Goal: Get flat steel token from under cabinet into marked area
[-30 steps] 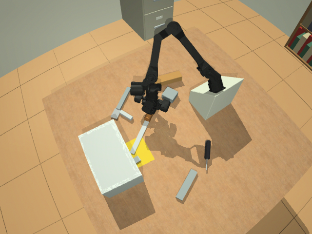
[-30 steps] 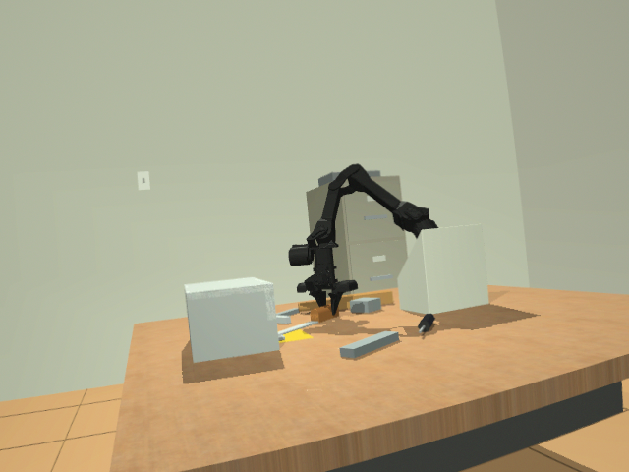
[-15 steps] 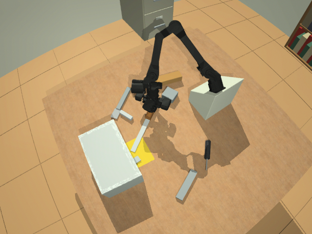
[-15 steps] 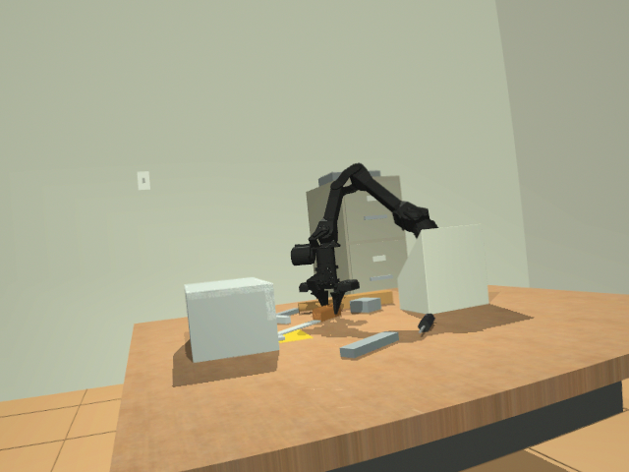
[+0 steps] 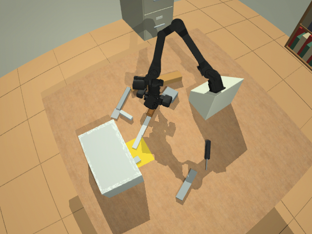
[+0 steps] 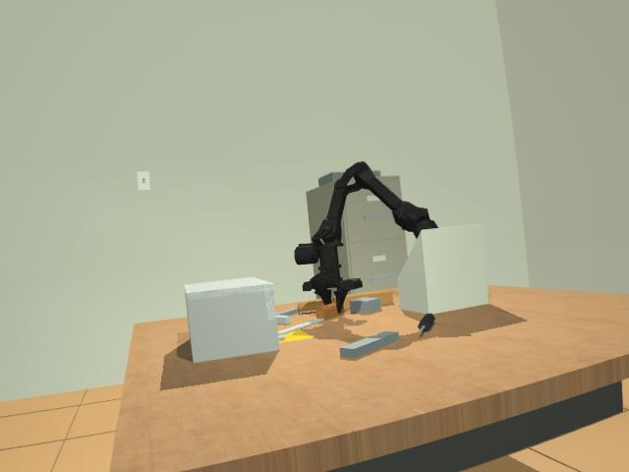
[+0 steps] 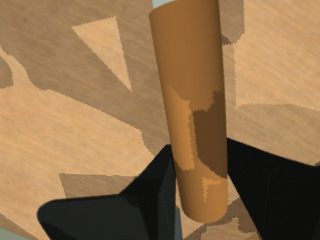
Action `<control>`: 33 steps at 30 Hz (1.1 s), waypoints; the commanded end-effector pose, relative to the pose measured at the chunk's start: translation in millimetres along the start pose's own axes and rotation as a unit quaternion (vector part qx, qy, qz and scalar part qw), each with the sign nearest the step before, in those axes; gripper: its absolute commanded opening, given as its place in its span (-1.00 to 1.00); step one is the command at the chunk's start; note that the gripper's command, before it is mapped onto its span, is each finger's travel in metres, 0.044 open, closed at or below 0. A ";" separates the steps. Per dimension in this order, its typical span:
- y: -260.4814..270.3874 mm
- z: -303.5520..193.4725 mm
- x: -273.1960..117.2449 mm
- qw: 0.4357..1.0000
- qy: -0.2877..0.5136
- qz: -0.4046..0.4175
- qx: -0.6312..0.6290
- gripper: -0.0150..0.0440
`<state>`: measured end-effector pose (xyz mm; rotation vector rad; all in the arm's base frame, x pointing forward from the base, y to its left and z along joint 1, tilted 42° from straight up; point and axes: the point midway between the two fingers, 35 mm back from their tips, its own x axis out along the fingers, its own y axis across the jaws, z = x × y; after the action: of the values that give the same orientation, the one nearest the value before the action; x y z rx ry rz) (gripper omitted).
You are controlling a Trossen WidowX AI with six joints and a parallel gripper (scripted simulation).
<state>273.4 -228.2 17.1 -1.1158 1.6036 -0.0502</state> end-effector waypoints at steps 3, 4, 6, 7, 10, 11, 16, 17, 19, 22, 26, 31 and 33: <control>-0.7 -8.1 -1.2 1.000 -0.001 -0.001 -0.002 -0.49; -0.7 -9.5 -1.2 1.000 -0.001 -0.001 -0.002 -0.49; -0.8 -12.2 -1.3 1.000 -0.001 -0.001 -0.002 -0.49; -0.8 -13.6 -1.3 1.000 -0.001 -0.001 -0.002 -0.49; -0.8 -17.6 -1.4 1.000 -0.001 -0.001 -0.002 -0.49; -0.8 -18.9 -1.5 1.000 -0.001 -0.001 -0.002 -0.49; -0.8 -25.7 -1.7 1.000 -0.001 -0.002 -0.002 -0.49; -0.7 -27.0 -1.8 1.000 -0.001 -0.002 -0.002 -0.49; -0.7 -27.1 -1.8 1.000 -0.001 -0.002 -0.008 -0.49; -0.7 -27.3 -1.8 1.000 -0.001 -0.002 -0.019 -0.49; -0.7 -27.6 -1.8 0.999 -0.001 -0.002 -0.035 -0.49; -0.6 -28.0 -1.8 0.999 -0.001 -0.002 -0.054 -0.49; -0.6 -28.1 -1.9 0.998 -0.001 -0.002 -0.062 -0.49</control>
<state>250.8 -242.1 29.4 -1.1890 1.6241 0.0188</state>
